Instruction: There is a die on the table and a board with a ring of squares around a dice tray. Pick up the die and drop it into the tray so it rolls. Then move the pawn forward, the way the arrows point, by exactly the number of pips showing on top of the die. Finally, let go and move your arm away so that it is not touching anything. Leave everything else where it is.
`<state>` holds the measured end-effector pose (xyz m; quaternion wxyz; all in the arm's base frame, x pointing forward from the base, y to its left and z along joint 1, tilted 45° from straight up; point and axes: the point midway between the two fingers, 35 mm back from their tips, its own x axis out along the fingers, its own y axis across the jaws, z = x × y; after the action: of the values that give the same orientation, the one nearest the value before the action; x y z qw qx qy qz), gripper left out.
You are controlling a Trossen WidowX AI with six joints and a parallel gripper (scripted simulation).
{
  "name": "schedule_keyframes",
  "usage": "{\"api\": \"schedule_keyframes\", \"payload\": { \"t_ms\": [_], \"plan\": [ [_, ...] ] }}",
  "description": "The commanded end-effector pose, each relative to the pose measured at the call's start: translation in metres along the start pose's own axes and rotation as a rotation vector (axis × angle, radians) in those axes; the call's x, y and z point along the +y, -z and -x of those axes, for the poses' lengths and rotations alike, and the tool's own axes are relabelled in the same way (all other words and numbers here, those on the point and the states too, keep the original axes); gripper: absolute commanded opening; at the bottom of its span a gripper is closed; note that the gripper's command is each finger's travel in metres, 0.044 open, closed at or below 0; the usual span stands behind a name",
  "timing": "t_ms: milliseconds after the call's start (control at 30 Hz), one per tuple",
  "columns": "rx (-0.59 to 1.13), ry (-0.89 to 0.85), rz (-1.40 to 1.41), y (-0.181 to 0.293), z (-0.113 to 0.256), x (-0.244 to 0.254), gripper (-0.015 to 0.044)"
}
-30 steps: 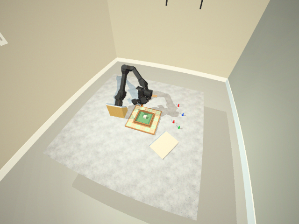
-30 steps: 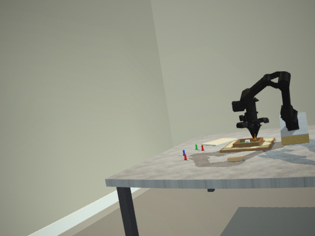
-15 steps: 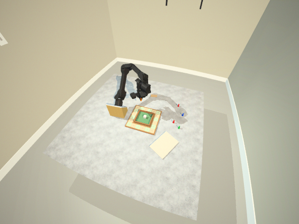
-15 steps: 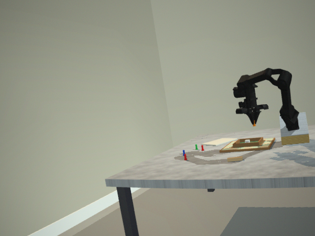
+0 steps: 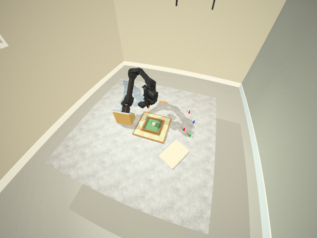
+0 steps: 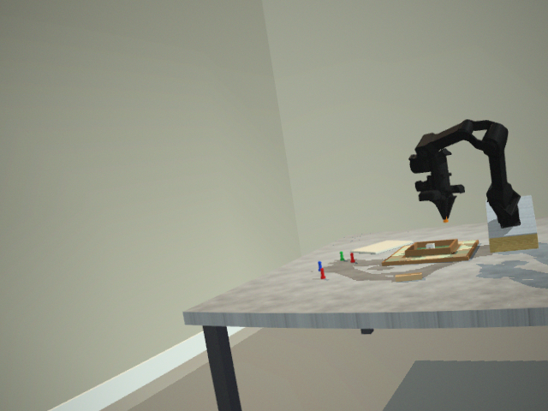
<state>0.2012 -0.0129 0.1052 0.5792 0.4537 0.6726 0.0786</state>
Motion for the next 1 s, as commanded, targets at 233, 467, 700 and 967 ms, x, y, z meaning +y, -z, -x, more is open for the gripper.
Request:
{"api": "schedule_keyframes", "payload": {
  "t_ms": [233, 467, 700, 967],
  "plan": [
    [0.003, 0.004, 0.37, 0.005, -0.019, -0.014, 0.0],
    [0.003, 0.003, 0.609, 0.008, -0.031, -0.022, 0.0],
    [0.003, 0.002, 0.848, 0.012, -0.042, -0.031, 0.0],
    [0.003, 0.001, 1.121, 0.018, -0.056, -0.04, 0.0]
  ]
}}
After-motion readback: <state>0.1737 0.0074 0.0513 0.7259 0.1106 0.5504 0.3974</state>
